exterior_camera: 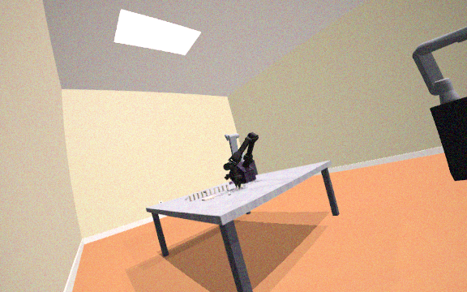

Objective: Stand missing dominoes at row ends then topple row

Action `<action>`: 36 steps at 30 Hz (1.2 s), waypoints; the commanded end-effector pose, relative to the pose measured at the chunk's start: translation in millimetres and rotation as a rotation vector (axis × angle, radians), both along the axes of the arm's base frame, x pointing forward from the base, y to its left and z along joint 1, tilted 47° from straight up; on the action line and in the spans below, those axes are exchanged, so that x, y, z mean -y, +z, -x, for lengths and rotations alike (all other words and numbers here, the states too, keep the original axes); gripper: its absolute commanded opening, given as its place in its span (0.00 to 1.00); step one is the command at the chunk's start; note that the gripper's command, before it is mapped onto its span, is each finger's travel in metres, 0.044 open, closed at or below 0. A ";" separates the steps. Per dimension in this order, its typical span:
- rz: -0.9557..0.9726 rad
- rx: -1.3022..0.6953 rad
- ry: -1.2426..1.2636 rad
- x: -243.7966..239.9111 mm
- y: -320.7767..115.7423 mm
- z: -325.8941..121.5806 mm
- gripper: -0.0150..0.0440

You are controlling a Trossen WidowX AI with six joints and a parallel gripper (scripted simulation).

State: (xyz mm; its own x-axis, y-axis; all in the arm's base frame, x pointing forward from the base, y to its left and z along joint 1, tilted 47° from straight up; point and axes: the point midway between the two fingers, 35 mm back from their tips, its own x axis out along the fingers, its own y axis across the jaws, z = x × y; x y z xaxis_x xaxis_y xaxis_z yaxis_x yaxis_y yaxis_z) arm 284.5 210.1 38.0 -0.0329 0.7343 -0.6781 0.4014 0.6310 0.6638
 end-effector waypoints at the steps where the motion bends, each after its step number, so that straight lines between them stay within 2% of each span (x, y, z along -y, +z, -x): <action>1: 0.006 -0.007 -0.005 -0.2 -3.0 0.1 1.00; 17: 0.006 -0.007 -0.005 -0.2 -3.0 0.1 0.30; 27: 0.006 -0.007 -0.005 1.8 -1.2 -0.2 0.30; 36: 0.012 -0.006 -0.005 85.1 74.6 -11.6 0.30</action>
